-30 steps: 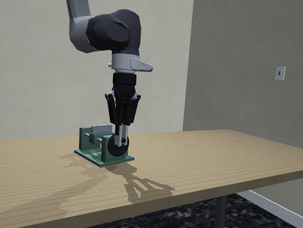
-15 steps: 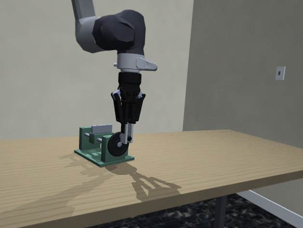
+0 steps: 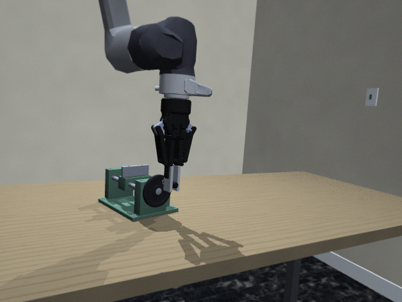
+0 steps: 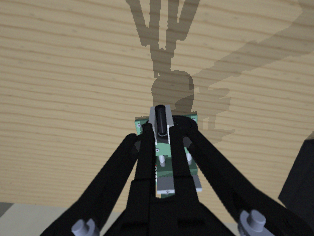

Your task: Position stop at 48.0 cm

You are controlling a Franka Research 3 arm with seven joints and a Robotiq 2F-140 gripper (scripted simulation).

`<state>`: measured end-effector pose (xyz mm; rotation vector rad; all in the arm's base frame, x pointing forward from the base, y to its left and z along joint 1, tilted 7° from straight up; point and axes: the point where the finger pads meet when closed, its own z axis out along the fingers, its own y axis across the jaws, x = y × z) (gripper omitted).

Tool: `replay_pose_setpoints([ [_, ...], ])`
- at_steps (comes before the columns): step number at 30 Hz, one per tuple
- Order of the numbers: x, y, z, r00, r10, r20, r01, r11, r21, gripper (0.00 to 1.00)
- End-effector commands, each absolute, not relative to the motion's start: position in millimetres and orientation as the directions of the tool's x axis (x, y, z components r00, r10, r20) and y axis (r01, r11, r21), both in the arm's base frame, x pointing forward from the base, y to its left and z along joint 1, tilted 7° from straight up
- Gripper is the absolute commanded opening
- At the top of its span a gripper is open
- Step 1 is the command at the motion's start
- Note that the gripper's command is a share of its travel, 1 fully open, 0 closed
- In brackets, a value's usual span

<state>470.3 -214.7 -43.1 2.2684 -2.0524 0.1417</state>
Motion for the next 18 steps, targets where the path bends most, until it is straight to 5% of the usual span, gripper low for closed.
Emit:
replay_pose_setpoints([
  [1,472.8,-215.5,-45.1,0.095,-0.988,0.123,-0.995,-0.096,-0.004,0.04],
  [18,478.3,-215.9,-52.4,0.095,-0.988,0.123,-0.995,-0.096,-0.004,0.04],
])
